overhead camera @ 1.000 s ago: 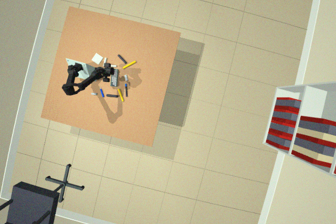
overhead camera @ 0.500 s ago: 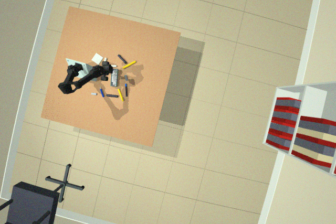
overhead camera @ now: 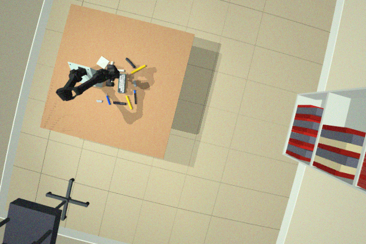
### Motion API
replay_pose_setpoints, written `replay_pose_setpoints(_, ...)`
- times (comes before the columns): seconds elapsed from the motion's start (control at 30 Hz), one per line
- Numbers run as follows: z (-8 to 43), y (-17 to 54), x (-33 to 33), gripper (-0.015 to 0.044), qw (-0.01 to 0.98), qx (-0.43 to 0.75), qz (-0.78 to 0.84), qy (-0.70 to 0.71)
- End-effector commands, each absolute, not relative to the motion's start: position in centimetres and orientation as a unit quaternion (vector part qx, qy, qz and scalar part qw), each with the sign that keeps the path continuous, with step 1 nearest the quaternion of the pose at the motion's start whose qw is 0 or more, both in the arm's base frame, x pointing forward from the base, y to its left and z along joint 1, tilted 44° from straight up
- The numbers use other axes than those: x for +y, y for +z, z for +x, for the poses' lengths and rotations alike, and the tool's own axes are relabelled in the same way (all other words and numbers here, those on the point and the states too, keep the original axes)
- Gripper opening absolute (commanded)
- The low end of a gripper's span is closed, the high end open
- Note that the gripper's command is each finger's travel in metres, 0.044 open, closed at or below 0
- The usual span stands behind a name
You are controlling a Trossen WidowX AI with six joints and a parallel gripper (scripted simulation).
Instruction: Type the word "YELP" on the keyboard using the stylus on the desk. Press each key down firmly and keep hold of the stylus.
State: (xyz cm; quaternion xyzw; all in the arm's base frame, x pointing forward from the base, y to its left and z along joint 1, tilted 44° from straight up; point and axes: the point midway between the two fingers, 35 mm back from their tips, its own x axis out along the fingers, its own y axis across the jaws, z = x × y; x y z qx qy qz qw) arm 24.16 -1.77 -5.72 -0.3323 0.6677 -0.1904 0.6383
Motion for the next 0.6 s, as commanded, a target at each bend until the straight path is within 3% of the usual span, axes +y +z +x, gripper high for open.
replay_pose_setpoints(0.0, 24.16, -5.72, -1.77, 0.0079, 0.638, 0.668, -0.332, -0.190)
replay_pose_setpoints(0.1, 24.16, -5.72, -1.77, 0.0000, 0.638, 0.668, -0.332, -0.190)
replay_pose_setpoints(0.47, 24.16, -5.71, -1.77, 0.0000, 0.638, 0.668, -0.332, -0.190)
replay_pose_setpoints(0.57, 24.19, -5.66, -1.86, 0.0079, 0.636, 0.670, -0.335, -0.186)
